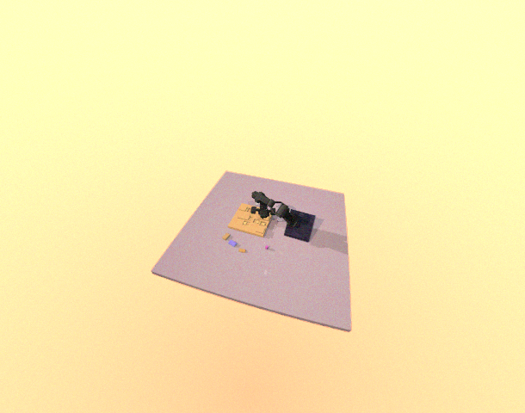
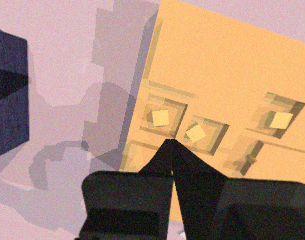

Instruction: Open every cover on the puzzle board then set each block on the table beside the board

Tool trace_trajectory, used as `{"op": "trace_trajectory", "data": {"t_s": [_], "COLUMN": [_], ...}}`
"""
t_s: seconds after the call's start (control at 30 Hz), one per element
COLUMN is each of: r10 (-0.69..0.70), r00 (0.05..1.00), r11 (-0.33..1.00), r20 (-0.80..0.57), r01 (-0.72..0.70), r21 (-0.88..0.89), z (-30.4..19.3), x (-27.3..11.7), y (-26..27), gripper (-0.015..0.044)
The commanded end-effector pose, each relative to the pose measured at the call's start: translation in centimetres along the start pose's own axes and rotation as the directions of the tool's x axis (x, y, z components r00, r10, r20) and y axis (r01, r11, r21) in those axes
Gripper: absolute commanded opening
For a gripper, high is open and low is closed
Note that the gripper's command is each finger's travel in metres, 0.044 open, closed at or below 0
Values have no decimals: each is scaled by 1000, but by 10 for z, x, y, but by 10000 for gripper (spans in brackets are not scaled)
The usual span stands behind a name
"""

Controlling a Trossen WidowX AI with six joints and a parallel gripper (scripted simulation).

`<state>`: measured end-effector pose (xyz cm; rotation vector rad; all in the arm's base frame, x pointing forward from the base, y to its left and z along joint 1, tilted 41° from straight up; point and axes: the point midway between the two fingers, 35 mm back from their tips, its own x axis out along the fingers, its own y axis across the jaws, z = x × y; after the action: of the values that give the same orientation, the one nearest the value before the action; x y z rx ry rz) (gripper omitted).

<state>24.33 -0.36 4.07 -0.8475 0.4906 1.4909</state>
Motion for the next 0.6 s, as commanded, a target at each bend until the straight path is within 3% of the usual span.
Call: {"op": "trace_trajectory", "data": {"t_s": [0.0, 0.27, 0.57], "r10": [-5, -5, -5], "r00": [1000, 1000, 1000], "r11": [988, 988, 988], "r20": [-12, -12, -11], "r01": [3, 3, 3], "r21": [-156, -156, -156], "z": [0, 0, 0], "x": [-1, 4, 43], "y": [5, 4, 5], "gripper": [0, 0, 0]}}
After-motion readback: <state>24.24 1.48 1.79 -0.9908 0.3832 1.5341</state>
